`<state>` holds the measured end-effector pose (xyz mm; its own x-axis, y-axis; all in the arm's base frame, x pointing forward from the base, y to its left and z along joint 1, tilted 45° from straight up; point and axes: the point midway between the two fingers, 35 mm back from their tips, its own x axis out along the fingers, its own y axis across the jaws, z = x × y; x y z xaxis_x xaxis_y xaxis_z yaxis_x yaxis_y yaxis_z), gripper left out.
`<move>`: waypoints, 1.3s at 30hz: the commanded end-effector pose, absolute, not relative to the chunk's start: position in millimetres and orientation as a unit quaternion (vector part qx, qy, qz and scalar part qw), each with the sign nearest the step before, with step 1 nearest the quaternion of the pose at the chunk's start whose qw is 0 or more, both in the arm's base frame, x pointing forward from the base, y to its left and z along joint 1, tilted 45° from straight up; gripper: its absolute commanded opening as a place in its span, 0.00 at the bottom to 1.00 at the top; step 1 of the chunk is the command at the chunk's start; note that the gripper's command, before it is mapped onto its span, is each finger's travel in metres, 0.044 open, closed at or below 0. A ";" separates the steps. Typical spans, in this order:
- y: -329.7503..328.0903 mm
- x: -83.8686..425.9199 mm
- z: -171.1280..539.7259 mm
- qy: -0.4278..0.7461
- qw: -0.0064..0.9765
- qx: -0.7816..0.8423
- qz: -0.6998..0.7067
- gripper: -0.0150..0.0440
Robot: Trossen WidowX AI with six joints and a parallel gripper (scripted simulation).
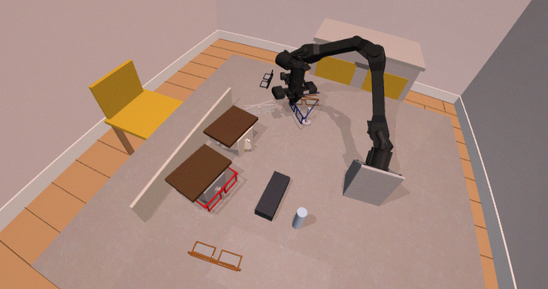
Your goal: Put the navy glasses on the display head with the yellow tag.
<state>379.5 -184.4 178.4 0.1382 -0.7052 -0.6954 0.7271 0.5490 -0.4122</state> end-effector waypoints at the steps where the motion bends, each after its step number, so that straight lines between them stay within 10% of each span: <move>1: -184.1 382.0 179.8 0.451 0.755 0.014 -0.476 0.25; 39: -184.6 397.1 183.6 0.451 0.755 0.014 -0.476 0.25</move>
<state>395.5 -184.4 181.9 0.1400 -0.7034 -0.6969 0.7258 0.5517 -0.4110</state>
